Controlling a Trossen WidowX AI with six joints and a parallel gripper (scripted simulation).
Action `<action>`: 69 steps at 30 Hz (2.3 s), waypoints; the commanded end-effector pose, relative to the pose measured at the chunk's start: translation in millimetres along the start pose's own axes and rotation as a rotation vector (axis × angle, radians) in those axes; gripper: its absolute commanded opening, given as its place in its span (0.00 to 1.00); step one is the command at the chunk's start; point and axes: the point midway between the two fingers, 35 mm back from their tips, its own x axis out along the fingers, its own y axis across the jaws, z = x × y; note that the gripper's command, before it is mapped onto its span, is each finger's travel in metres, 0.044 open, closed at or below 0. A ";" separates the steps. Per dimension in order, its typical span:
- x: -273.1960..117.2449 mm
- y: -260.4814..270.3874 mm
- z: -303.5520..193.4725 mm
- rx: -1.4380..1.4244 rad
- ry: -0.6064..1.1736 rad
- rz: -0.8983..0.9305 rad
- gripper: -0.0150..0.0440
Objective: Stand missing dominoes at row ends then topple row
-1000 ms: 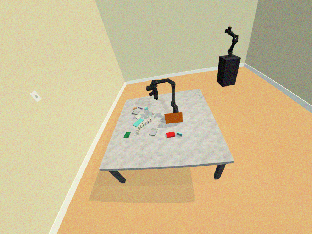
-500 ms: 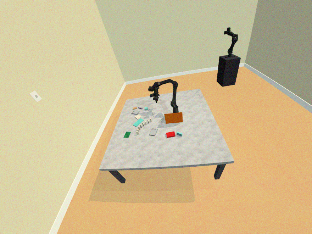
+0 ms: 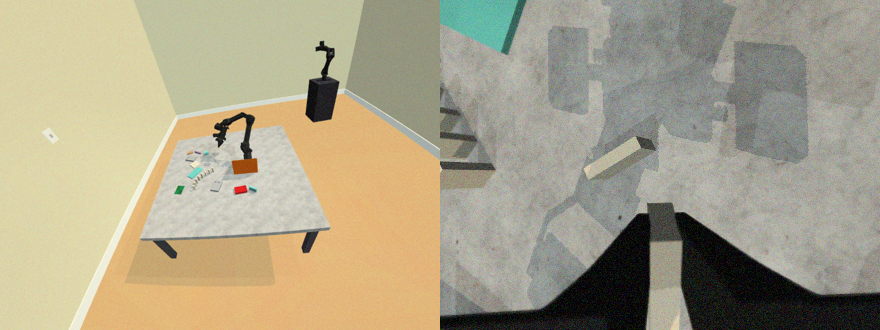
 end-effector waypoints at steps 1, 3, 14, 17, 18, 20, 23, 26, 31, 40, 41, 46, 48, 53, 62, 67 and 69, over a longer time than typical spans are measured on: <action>4.3 -2.0 1.2 0.008 -0.087 0.040 0.30; 5.2 -4.2 2.6 0.010 -0.135 0.055 0.30; 1.7 -17.4 7.7 -0.021 -0.410 0.095 0.30; -1.5 -20.9 7.8 -0.043 -0.485 0.094 0.30; -2.8 -22.0 7.7 -0.051 -0.509 0.093 0.30; -5.5 -24.1 7.2 -0.071 -0.558 0.088 0.30; -10.0 -27.0 5.7 -0.106 -0.629 0.076 0.30; -15.1 -29.2 3.3 -0.147 -0.698 0.061 0.30; -24.2 -31.3 -2.4 -0.220 -0.804 0.028 0.30; -40.6 -28.7 -17.8 -0.367 -0.965 -0.041 0.30; -42.3 -27.5 -19.7 -0.388 -0.981 -0.048 0.30; -50.4 -19.8 -30.6 -0.500 -1.058 -0.088 0.30; -52.9 -16.4 -34.9 -0.542 -1.082 -0.102 0.30; -53.8 -15.1 -36.5 -0.557 -1.091 -0.107 0.30; -53.8 -15.1 -36.5 -0.557 -1.091 -0.107 0.30; -53.8 -15.1 -36.5 -0.557 -1.091 -0.107 0.30; -53.5 -15.3 -36.5 -0.557 -1.090 -0.107 0.30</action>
